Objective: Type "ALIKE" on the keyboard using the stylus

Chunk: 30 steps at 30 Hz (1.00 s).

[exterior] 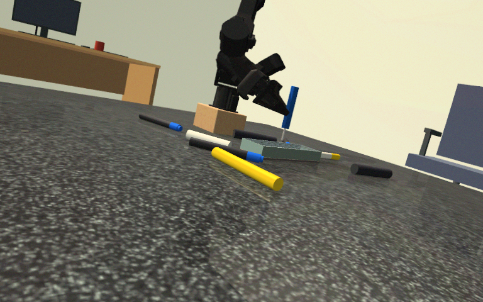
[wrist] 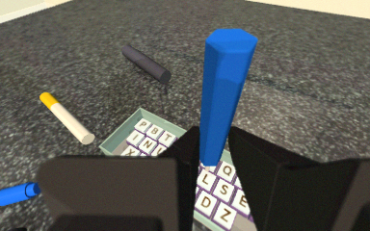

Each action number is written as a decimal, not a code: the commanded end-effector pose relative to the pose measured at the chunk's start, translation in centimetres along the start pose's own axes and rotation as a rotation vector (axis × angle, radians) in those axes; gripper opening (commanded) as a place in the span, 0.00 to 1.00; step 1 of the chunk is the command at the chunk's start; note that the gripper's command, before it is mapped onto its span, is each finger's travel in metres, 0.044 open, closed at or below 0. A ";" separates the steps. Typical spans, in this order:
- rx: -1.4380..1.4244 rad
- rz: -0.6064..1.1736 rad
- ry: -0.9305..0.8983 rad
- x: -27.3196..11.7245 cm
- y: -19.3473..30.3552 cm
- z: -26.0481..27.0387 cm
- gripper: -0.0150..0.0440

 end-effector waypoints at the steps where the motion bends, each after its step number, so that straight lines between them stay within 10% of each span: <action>1: 0.010 0.006 -0.001 0.1 0.3 0.2 0.25; 30: 0.010 0.006 -0.001 0.3 0.6 -0.1 0.39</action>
Point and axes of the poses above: the point midway between the two fingers, 35 mm back from their tips, its own x axis out along the fingers, its own z axis across the jaws, y = z × x, the point moved 3 cm from there along -x, back along the fingers, and after that the axes turned 8 degrees about -x, right-handed, at the moved point
